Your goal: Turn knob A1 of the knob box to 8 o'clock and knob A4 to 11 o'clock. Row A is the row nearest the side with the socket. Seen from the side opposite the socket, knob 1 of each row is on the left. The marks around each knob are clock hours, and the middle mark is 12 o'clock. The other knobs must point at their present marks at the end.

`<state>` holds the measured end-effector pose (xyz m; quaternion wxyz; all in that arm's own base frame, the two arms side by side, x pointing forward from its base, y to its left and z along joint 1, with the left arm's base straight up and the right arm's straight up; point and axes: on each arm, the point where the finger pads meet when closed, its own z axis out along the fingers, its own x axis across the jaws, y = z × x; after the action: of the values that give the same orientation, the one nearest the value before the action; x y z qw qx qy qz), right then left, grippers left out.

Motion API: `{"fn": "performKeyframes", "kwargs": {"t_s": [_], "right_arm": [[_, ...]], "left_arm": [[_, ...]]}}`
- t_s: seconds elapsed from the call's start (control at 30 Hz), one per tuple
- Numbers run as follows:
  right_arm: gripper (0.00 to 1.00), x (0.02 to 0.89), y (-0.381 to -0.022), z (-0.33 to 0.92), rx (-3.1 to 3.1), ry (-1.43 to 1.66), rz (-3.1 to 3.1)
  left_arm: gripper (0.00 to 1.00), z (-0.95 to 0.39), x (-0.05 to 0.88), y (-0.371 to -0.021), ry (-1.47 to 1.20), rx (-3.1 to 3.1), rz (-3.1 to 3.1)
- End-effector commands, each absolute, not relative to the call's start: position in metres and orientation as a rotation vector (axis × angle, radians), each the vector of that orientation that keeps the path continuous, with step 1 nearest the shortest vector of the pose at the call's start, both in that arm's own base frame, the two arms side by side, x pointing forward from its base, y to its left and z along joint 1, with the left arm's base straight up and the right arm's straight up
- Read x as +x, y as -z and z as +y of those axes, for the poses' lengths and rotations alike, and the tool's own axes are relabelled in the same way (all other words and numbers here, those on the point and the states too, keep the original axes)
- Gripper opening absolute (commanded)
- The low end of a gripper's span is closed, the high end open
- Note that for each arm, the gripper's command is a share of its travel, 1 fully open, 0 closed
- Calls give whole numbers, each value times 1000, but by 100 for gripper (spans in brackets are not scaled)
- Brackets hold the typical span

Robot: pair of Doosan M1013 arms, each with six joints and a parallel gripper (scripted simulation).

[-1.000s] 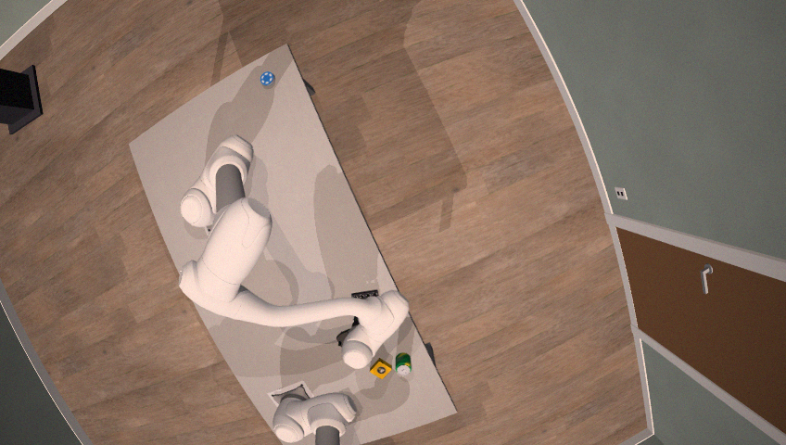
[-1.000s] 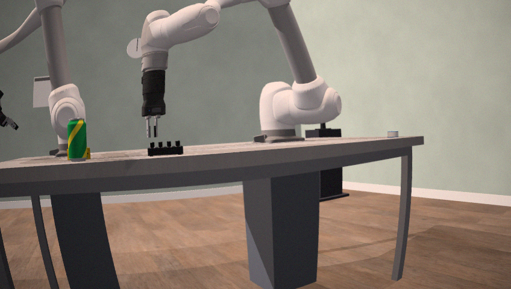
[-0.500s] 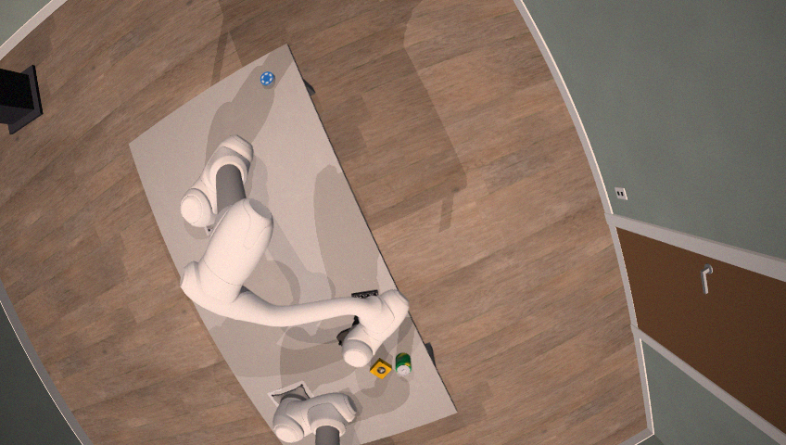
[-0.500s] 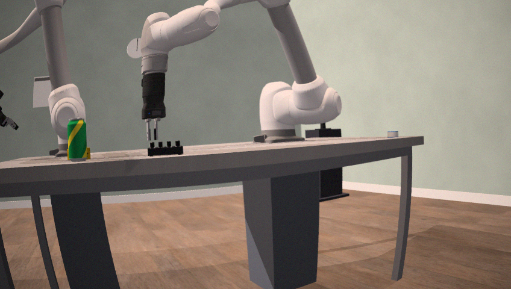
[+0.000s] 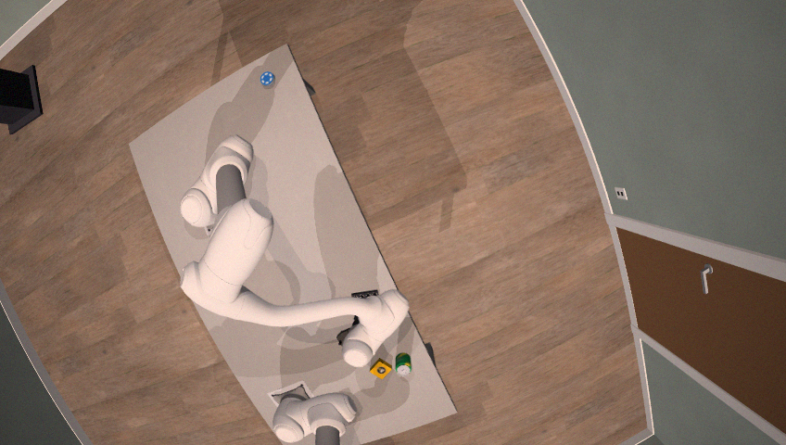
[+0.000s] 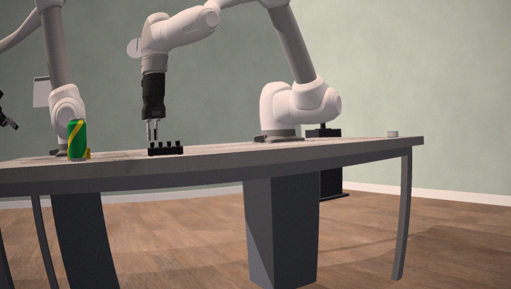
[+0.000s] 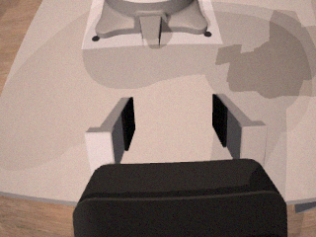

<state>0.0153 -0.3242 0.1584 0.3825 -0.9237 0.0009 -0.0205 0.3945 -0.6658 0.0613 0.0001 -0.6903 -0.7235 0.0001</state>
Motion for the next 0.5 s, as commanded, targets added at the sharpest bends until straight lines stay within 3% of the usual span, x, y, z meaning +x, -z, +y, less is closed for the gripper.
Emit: {"fn": "performKeyframes", "kwargs": {"t_s": [0.0,0.47], "right_arm": [[100,15,-159,-324,-2357,53,2],[100,15,-159,-324,-2357,53,2]], "left_arm": [[46,-666,395,-62,0,-2170,-2274],[46,-666,395,-53,0,-2170,-2274]]}}
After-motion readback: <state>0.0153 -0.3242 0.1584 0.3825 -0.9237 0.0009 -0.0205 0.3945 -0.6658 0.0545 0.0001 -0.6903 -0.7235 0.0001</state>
